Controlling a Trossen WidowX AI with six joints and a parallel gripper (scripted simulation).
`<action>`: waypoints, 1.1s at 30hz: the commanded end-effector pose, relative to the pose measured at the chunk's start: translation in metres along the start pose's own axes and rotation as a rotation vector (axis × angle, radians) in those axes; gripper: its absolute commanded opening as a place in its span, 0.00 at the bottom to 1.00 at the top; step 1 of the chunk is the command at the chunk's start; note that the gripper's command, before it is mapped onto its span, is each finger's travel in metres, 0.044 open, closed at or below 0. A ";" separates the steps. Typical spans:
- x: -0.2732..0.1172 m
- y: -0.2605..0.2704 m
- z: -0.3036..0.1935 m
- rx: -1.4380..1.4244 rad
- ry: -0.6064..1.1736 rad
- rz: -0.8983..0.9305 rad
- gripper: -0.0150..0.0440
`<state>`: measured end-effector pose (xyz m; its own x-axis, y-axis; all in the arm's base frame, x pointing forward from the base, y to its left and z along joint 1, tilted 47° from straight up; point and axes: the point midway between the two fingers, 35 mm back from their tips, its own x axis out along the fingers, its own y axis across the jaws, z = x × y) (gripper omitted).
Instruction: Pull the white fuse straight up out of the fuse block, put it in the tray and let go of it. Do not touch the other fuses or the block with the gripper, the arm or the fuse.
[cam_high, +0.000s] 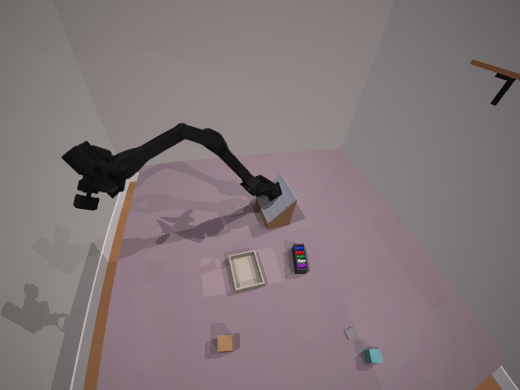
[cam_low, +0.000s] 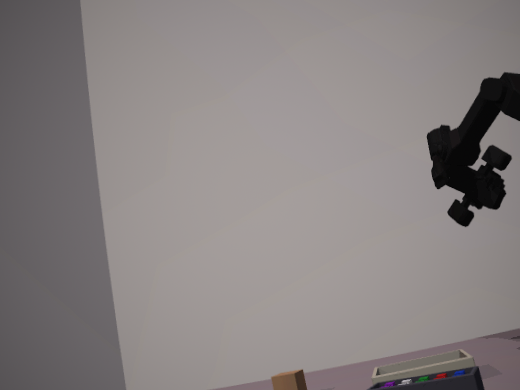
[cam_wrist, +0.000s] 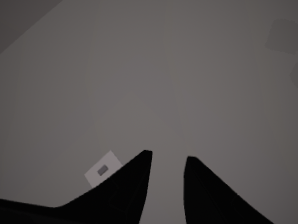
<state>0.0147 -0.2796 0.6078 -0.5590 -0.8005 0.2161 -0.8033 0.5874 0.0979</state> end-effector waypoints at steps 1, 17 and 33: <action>-0.012 -0.058 0.020 -0.280 -0.005 -0.148 0.36; -0.132 -0.220 0.108 -1.303 0.244 -0.634 0.36; -0.355 -0.287 0.245 -2.420 1.235 -0.939 0.36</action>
<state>0.3796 -0.2206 0.2990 0.2799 -0.8989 -0.3370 0.8699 0.0890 0.4852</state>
